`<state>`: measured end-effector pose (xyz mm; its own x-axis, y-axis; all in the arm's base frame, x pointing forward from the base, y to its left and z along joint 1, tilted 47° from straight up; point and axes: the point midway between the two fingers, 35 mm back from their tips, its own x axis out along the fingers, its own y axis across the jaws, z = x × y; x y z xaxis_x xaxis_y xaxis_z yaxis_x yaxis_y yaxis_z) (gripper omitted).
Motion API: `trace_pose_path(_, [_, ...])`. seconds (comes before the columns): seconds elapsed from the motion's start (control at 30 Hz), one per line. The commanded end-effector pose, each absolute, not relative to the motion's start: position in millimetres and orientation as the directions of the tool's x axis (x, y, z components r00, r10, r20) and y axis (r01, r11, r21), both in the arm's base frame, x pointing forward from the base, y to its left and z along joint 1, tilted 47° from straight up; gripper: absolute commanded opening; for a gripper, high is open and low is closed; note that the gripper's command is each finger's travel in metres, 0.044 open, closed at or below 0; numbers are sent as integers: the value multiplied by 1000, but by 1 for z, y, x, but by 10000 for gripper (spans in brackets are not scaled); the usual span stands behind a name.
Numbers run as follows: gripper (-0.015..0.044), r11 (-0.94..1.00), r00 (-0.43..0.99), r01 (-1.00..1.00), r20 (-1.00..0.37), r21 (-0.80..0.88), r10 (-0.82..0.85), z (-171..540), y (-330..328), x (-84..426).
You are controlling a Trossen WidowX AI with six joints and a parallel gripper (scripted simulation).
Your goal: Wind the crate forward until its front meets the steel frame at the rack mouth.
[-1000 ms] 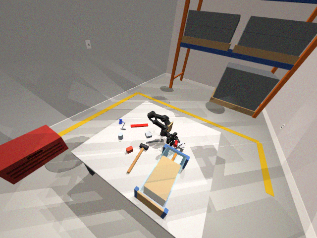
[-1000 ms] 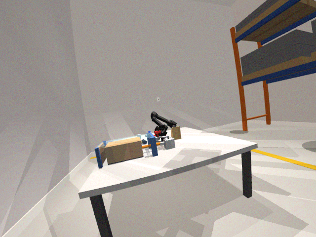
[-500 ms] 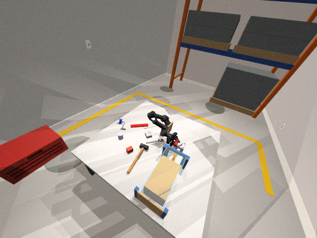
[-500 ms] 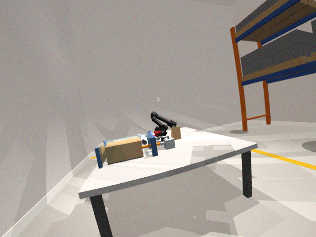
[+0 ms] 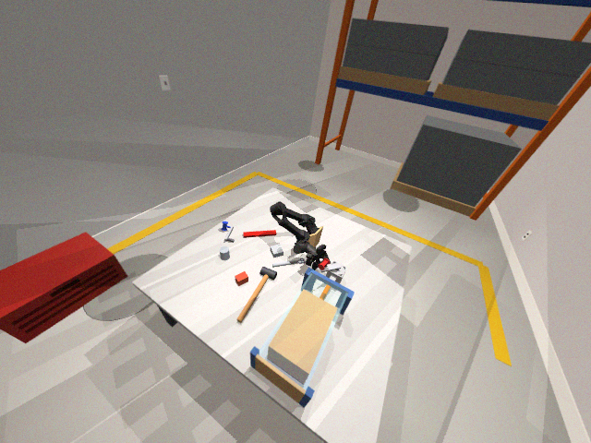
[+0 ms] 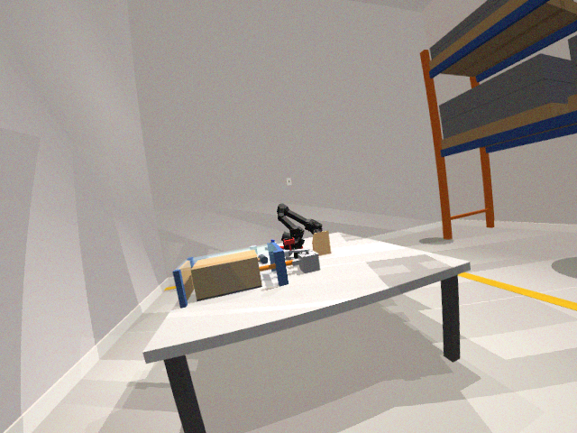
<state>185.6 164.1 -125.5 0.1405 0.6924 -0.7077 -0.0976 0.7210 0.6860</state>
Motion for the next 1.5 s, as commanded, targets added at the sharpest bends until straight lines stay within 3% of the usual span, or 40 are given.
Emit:
trace_pose_path(0.0, [240, 717, 146, -110, -703, 688, 696, -98, 139, 184])
trace_pose_path(0.63, [240, 704, 151, -106, -689, 702, 709, -67, 112, 166])
trace_pose_path(1.1, [240, 705, 157, -105, -689, 701, 708, -1, 184, 159])
trace_pose_path(1.47, [240, 705, 154, -109, -689, 700, 708, -3, 183, 160])
